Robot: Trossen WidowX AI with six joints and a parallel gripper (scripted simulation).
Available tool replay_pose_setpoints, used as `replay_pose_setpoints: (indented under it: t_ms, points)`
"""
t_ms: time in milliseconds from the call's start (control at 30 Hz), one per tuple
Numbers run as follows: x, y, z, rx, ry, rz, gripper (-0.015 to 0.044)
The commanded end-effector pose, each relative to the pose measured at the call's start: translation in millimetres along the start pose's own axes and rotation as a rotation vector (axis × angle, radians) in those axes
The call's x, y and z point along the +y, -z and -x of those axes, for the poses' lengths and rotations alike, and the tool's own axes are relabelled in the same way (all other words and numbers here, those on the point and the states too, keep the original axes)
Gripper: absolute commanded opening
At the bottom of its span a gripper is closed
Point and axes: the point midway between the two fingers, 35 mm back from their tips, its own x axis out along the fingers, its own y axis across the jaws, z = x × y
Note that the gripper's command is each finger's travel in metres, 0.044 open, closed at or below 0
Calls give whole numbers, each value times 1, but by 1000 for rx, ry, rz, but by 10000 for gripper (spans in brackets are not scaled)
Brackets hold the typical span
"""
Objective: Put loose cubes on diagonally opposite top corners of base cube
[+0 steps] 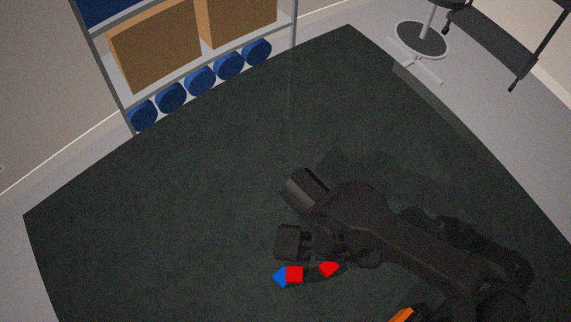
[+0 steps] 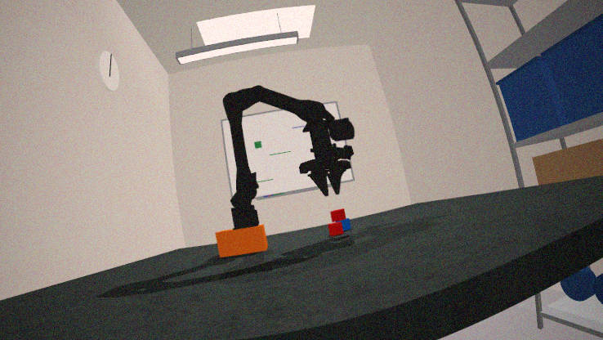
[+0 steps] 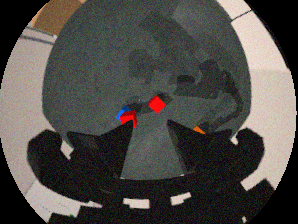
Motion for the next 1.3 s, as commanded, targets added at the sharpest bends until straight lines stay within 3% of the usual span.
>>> replay_pose_setpoints:
  t_ms: [0, 300, 533, 800, 1267]
  points:
    - [-8, -2, 4, 2, 3, -220, 265]
    - [-24, -6, 12, 0, 5, -730, 265]
    - [-24, -6, 11, 0, 5, -740, 265]
    - [-24, -6, -49, 0, 5, -740, 265]
    - [-24, -6, -70, 0, 5, -740, 265]
